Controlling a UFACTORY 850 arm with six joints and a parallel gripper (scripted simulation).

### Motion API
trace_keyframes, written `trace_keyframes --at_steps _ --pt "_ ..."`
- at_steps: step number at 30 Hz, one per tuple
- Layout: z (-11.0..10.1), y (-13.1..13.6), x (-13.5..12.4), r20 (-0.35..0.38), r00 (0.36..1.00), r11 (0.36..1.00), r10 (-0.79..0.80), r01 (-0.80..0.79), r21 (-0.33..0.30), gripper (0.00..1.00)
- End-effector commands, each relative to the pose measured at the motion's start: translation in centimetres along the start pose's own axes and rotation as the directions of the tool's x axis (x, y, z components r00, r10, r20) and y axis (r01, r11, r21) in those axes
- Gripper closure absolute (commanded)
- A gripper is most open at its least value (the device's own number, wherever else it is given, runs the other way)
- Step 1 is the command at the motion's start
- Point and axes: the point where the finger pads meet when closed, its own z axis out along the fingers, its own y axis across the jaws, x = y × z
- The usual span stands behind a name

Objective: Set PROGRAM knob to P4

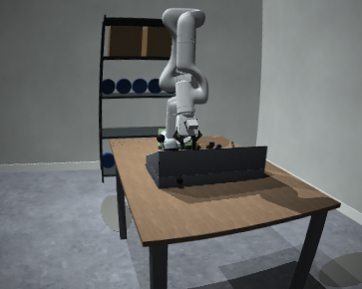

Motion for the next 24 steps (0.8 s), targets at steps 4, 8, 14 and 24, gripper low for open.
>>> trace_keyframes --at_steps 4,8,14,24 --pt "0.0 0.0 0.06 -0.001 1.0 1.0 0.0 0.0 0.0 1.0" --pt "0.0 0.0 0.06 -0.001 1.0 1.0 0.002 -0.002 0.0 1.0" --pt "0.0 0.0 0.06 -0.001 1.0 1.0 0.016 -0.016 0.0 1.0" --pt "0.0 0.0 0.06 -0.001 0.998 0.998 0.064 -0.064 0.0 1.0"
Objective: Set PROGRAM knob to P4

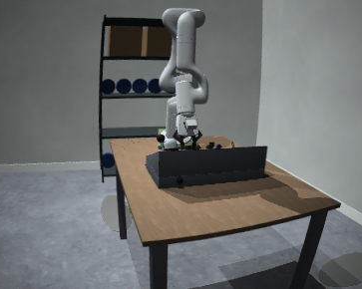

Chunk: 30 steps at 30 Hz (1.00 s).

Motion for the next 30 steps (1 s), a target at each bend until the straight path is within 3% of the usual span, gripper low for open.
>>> trace_keyframes --at_steps 1,17,30 --pt "0.0 0.0 0.07 -0.001 1.0 1.0 0.027 -0.027 0.0 1.0" --pt "0.0 0.0 0.07 -0.001 0.974 0.974 0.226 -0.226 0.001 1.0" --pt "0.0 0.0 0.07 -0.001 0.881 0.881 0.474 -0.474 0.001 1.0"
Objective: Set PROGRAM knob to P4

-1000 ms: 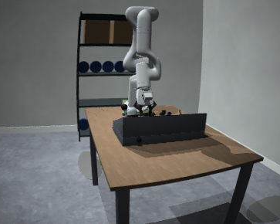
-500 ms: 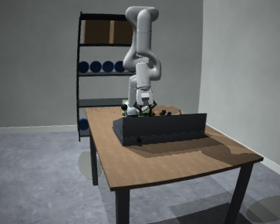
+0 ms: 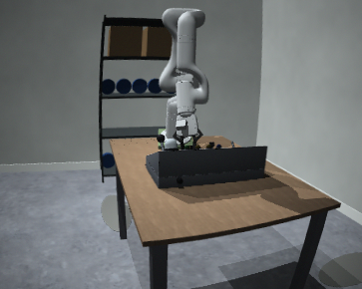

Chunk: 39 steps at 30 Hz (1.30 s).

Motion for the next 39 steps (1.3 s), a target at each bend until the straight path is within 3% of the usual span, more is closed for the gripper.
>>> trace_keyframes --at_steps 1,18,30,39 --pt "0.0 -0.01 0.07 0.003 0.999 0.998 0.054 -0.054 0.008 1.0" --pt "0.0 -0.01 0.07 0.006 0.903 0.903 0.43 -0.43 0.006 1.0" --pt "0.0 -0.01 0.07 0.007 0.739 0.739 0.674 -0.674 0.004 1.0" --pt "0.0 -0.01 0.07 0.008 0.635 0.635 0.772 -0.772 0.003 1.0"
